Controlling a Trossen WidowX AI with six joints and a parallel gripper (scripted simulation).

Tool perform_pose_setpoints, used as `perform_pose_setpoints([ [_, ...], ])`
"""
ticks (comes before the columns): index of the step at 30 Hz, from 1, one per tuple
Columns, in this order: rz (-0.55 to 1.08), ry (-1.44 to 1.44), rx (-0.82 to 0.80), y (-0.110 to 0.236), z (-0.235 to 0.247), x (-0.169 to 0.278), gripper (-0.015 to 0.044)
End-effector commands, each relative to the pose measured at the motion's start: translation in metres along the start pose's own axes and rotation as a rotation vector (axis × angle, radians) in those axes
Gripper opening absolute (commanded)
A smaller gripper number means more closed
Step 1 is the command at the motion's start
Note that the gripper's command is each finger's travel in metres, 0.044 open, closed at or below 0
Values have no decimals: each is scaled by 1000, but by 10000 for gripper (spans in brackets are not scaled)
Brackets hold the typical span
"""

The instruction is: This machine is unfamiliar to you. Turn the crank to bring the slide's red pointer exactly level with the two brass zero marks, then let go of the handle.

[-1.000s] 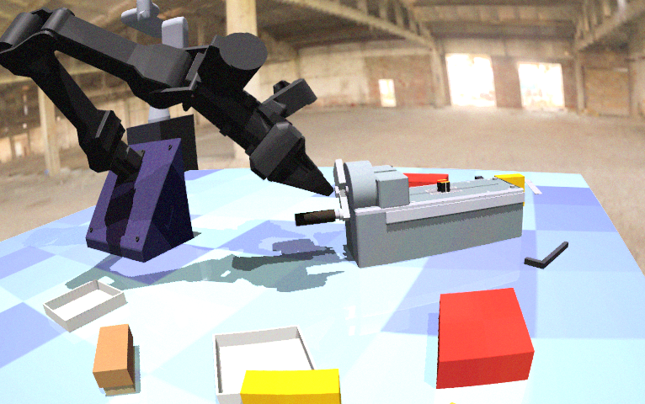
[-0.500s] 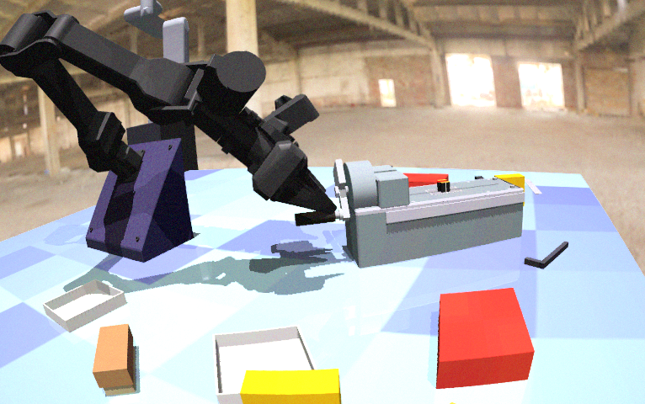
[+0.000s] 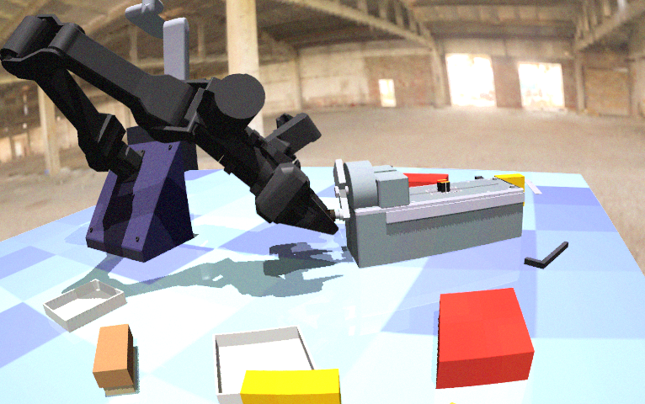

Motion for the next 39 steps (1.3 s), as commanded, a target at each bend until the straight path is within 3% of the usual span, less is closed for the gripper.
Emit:
perform_pose_setpoints([
  [1, 1, 5, -7, -5, 2, 6, 440],
  [9, 1, 6, -6, -12, 2, 14, 440],
  [26, 1, 6, -6, -12, 2, 14, 0],
  [39, 1, 6, -6, -12, 0, 14, 0],
])
Point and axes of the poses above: the point midway between the two fingers, 35 mm back from their tips, its own y axis back along the fingers, its own z axis across the jaws, x = y × z, the point moved 10 cm from there along y, back along the fingers, and after that the axes turned 4 degrees about -y, right-handed, at the moved point
